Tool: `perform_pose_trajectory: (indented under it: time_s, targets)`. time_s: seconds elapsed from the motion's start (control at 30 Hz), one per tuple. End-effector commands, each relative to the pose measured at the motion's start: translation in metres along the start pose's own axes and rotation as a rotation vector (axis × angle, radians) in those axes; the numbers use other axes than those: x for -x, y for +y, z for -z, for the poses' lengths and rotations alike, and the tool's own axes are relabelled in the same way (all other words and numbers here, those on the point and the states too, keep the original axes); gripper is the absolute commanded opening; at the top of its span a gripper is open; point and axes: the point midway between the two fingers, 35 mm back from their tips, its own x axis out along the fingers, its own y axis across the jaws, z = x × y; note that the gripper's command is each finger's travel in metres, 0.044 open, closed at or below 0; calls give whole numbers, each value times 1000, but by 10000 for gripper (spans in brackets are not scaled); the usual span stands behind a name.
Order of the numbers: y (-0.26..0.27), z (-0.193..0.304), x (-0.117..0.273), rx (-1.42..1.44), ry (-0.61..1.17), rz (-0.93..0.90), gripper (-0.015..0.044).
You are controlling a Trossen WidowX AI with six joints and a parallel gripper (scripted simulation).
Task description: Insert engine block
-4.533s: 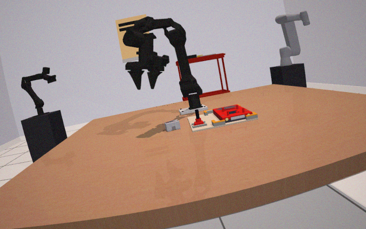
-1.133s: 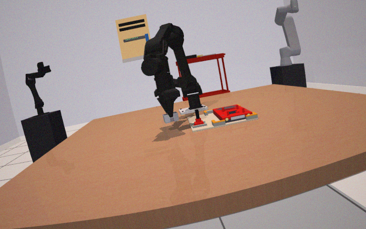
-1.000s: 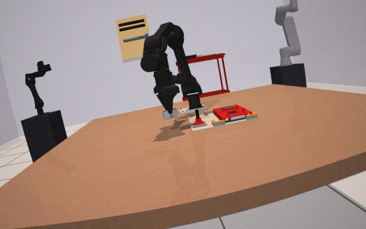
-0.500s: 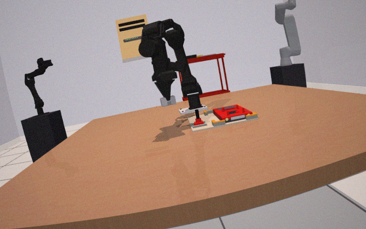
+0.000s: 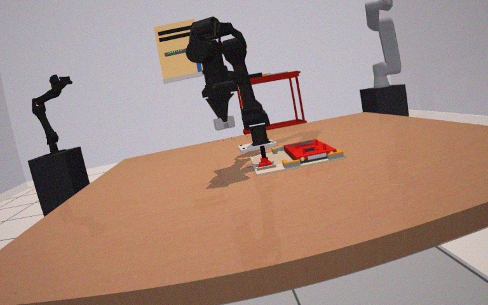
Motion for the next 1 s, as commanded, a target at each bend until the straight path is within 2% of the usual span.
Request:
perform_pose_trajectory:
  time_s: [0.0,0.97]
  targets:
    - [-7,-11,-2,74,-3,4,0]
    - [-47,-91,-32,614,-7,11,0]
